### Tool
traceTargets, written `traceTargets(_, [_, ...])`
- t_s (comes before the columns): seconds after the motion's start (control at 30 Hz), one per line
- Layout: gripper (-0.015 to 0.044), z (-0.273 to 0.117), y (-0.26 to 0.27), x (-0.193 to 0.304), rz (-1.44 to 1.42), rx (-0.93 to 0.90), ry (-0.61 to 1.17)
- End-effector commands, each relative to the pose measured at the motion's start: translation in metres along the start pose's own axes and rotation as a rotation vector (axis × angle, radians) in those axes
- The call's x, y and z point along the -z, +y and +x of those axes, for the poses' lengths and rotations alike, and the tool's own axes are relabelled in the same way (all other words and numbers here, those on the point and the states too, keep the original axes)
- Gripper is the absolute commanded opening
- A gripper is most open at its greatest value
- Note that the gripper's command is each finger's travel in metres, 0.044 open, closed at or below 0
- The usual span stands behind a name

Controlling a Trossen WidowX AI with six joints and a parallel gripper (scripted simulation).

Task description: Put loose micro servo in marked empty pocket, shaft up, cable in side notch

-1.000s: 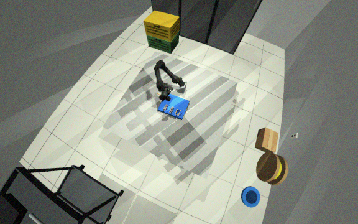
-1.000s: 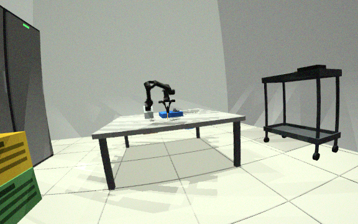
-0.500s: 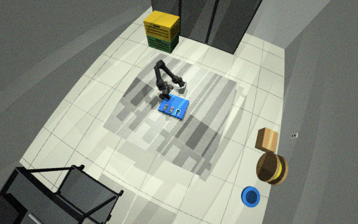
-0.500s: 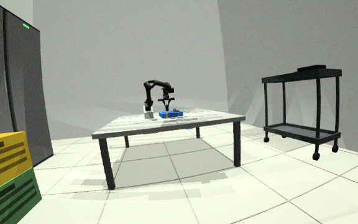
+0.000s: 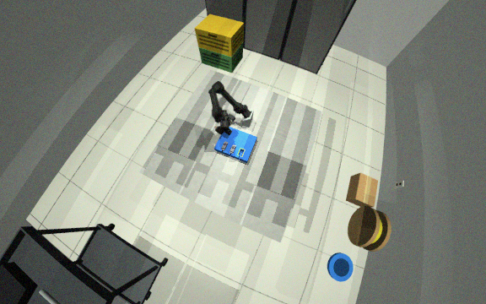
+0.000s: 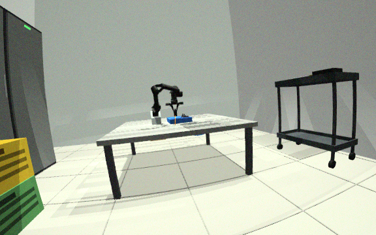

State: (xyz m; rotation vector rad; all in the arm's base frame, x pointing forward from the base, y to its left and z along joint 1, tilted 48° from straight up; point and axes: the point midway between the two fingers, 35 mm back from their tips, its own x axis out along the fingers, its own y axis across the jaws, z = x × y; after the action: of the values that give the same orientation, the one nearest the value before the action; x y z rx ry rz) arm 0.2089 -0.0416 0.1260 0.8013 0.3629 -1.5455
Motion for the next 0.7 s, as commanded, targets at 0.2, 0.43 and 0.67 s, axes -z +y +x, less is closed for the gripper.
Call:
traceTargets(0.2, [0.0, -0.002, 0.022, 0.009, 0.005, -0.005, 0.007])
traceTargets(0.43, [0.0, -0.002, 0.016, 0.031, 0.004, -0.005, 0.008])
traceTargets(0.67, [0.0, -0.002, 0.008, 0.063, 0.005, -0.005, 0.01])
